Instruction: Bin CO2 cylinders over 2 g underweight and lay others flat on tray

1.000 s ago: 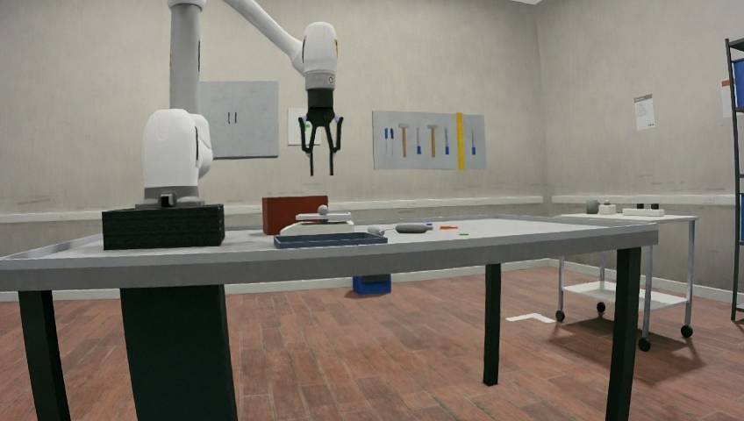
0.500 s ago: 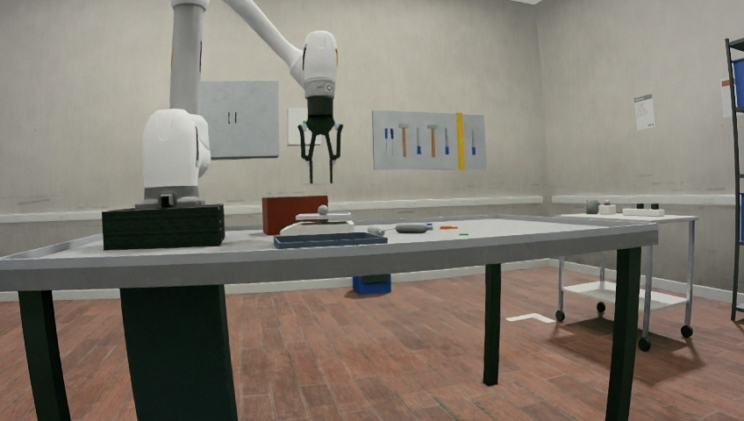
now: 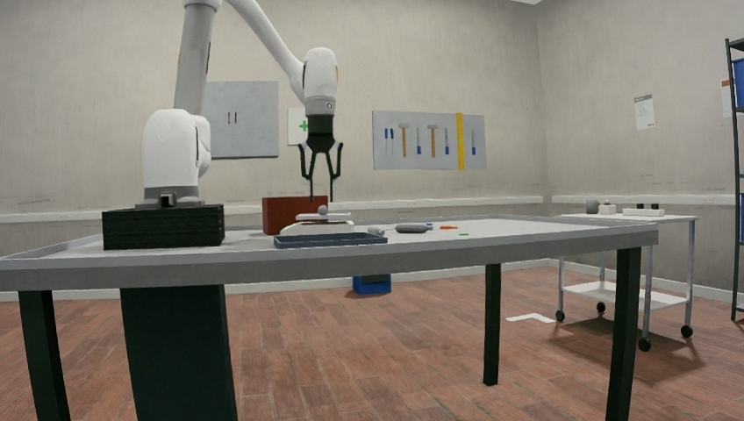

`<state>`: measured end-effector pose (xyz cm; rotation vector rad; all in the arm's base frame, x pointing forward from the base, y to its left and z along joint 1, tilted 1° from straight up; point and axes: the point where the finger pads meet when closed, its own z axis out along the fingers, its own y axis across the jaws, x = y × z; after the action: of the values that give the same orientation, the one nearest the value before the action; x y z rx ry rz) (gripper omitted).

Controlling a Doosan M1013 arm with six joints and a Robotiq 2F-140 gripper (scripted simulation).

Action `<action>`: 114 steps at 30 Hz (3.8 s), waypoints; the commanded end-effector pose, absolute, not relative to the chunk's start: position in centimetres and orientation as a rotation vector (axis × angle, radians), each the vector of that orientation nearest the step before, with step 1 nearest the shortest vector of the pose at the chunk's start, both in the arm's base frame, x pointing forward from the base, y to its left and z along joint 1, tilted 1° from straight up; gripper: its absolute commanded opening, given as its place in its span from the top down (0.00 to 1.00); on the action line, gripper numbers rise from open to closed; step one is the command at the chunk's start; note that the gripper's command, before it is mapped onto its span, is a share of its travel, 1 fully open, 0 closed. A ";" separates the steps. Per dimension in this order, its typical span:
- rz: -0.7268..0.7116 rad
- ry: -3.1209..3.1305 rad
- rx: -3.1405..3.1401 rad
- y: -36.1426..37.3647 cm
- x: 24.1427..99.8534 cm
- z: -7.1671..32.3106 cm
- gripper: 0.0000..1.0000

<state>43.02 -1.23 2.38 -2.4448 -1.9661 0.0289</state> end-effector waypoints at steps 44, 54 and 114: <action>0.020 -1.968 -2.454 -1.3 43.6 0.3 0.90; 0.018 -1.968 -2.452 -1.2 43.6 4.4 0.90; 0.025 -1.967 -2.452 21.7 37.9 8.8 0.90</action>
<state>37.85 21.69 9.35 -2.4475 -1.9678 0.0292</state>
